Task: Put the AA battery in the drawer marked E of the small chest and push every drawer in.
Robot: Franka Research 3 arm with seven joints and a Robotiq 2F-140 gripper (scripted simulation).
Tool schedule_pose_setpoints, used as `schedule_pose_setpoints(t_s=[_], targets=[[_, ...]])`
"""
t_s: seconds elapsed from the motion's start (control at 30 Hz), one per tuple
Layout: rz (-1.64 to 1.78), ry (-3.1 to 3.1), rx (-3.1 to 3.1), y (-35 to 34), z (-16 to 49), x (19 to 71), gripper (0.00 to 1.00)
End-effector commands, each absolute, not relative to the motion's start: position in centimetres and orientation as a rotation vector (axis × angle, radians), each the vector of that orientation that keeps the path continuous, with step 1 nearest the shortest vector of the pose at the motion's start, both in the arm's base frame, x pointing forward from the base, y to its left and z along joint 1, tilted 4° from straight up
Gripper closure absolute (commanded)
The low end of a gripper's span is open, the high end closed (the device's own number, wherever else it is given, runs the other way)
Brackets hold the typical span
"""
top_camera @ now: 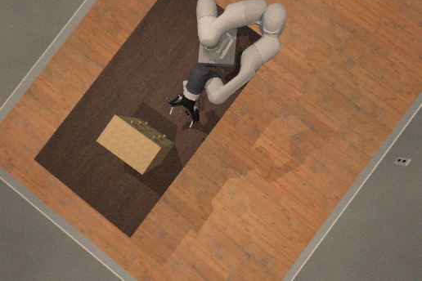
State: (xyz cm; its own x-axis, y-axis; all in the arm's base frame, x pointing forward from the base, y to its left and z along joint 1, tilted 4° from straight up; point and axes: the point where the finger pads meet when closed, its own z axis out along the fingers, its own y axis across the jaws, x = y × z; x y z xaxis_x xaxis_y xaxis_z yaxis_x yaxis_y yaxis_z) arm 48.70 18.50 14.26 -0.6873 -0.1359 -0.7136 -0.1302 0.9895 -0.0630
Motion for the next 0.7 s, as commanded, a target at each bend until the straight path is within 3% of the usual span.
schedule_pose_setpoints(t_s=[0.0,0.67], targets=[[-0.022,2.429,-0.167,18.3,14.5,47.6,0.0],[-0.075,2.961,-0.178,17.9,20.4,41.1,0.0]])
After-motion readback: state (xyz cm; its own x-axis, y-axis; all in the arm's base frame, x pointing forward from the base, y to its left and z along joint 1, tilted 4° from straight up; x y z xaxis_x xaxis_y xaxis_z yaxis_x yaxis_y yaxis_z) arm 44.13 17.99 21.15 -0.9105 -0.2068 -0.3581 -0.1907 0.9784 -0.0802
